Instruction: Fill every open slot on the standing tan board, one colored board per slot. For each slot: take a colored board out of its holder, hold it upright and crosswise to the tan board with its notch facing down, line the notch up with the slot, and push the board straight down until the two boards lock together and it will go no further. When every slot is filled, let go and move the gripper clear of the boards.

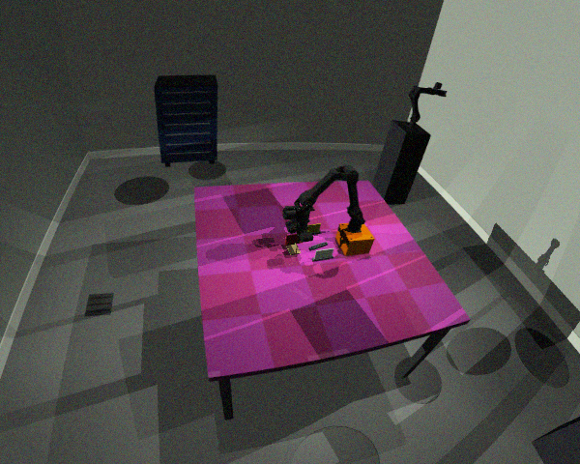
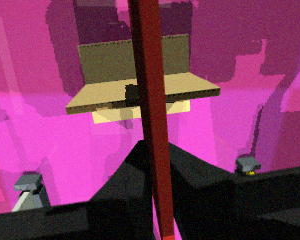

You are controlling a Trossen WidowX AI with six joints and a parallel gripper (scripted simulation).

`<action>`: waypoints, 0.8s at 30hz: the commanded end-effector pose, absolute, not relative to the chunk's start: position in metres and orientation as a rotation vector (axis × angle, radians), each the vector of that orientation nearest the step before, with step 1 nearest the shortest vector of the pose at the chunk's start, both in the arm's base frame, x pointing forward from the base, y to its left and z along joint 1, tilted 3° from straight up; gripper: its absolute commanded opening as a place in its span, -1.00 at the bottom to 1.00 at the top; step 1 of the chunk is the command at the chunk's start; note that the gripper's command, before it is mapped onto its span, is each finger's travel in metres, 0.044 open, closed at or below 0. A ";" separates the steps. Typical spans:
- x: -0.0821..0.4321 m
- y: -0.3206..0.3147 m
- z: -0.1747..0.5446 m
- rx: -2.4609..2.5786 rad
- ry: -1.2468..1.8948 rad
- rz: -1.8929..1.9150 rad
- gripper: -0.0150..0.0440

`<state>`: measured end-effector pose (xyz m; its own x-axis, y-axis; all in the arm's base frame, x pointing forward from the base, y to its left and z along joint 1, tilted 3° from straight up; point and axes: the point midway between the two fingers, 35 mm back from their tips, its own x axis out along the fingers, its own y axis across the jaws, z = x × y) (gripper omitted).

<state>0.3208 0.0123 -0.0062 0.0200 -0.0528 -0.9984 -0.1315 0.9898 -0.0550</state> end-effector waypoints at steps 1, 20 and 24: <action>0.321 0.012 -0.009 -0.149 1.551 0.063 -0.49; 0.321 0.012 -0.020 -0.144 1.552 0.060 -0.45; 0.321 0.012 -0.020 -0.144 1.552 0.060 -0.49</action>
